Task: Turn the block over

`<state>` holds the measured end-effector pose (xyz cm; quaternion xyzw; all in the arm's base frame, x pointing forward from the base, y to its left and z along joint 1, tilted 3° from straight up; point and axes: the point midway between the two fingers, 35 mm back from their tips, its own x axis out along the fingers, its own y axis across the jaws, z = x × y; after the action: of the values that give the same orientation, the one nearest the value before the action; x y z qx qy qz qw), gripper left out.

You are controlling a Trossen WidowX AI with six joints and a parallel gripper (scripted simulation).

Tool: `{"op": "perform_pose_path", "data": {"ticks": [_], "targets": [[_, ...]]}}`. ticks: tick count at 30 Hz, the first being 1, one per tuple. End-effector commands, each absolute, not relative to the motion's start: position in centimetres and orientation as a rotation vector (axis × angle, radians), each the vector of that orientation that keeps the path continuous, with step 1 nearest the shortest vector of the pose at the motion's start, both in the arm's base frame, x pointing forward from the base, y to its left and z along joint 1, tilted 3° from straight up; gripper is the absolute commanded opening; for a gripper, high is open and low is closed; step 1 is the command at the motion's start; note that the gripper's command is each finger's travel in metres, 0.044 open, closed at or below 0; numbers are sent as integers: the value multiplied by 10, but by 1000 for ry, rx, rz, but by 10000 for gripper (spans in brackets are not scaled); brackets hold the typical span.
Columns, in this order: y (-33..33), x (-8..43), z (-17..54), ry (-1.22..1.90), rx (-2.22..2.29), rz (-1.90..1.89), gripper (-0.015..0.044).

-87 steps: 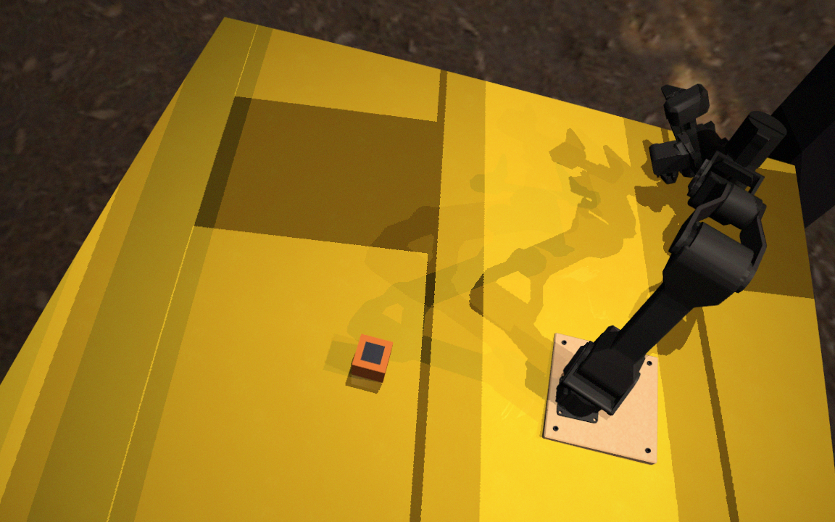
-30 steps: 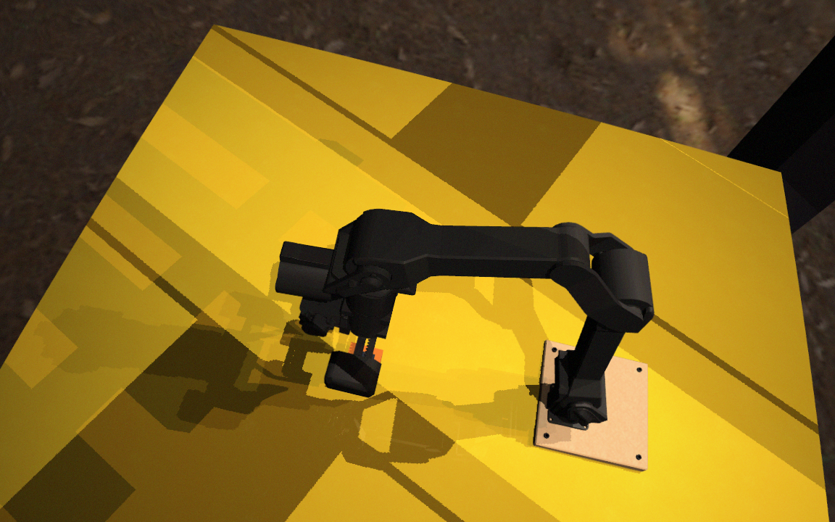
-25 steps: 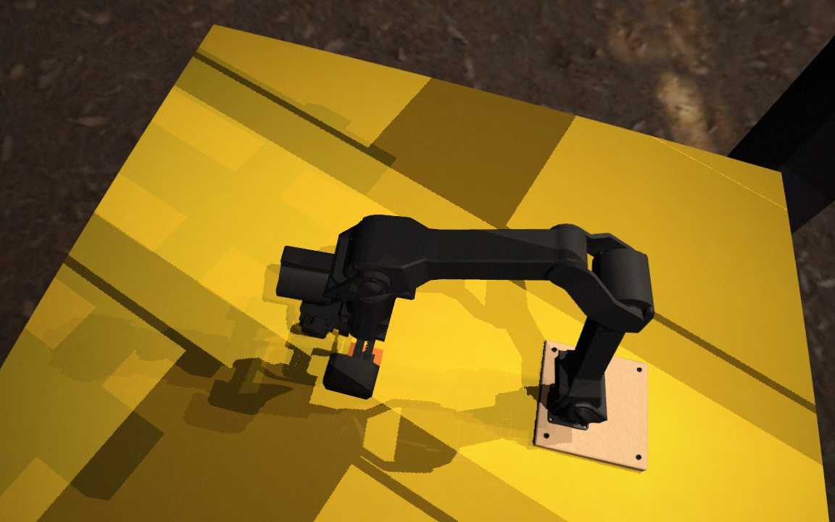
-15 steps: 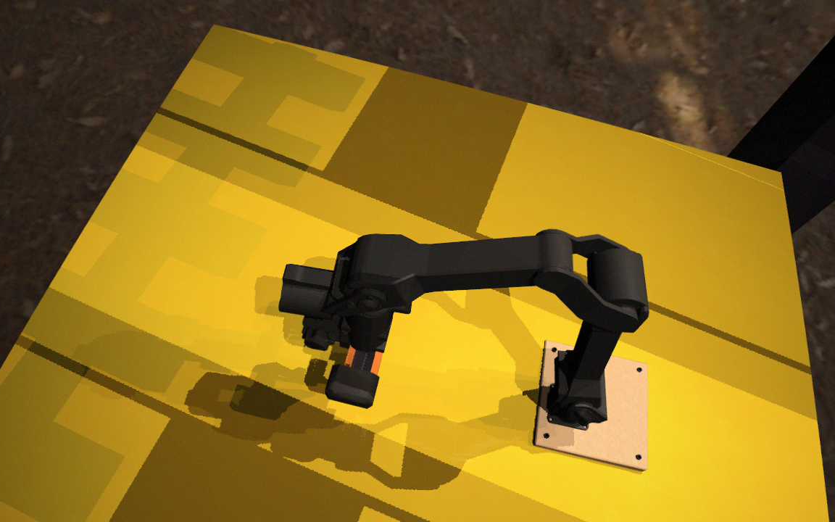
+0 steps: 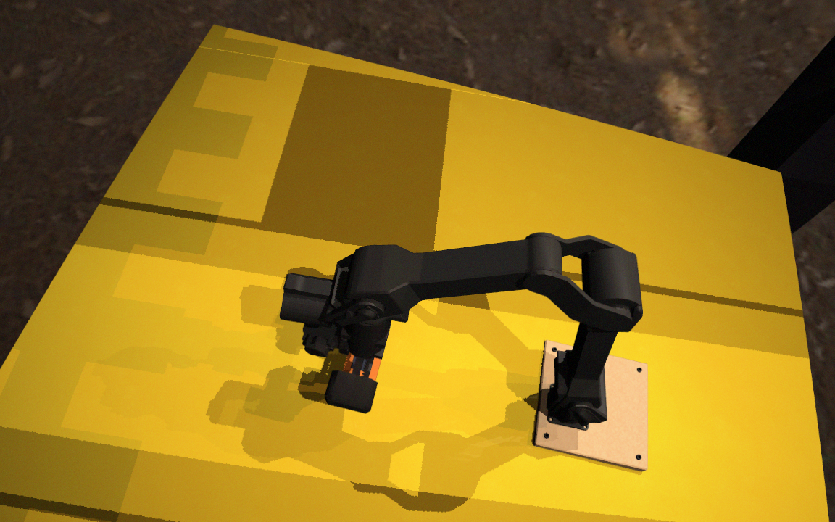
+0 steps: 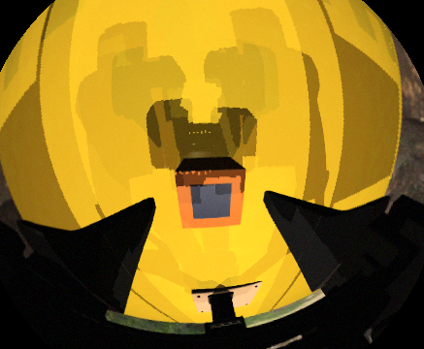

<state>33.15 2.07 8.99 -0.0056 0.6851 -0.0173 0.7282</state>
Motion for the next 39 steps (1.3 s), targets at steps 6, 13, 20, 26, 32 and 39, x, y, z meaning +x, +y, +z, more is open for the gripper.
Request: {"op": "perform_pose_path", "data": {"ticks": [6, 13, 20, 26, 32, 39], "targets": [[19, 332, 75, 1507, -15, -45, 440], [19, 332, 71, 1507, -15, -45, 361], [19, 332, 71, 1507, -15, -45, 217], [19, 332, 71, 1507, -15, -45, 177], [19, 332, 71, 1507, -15, -45, 137], [19, 332, 75, 1507, -15, -45, 51]]}}
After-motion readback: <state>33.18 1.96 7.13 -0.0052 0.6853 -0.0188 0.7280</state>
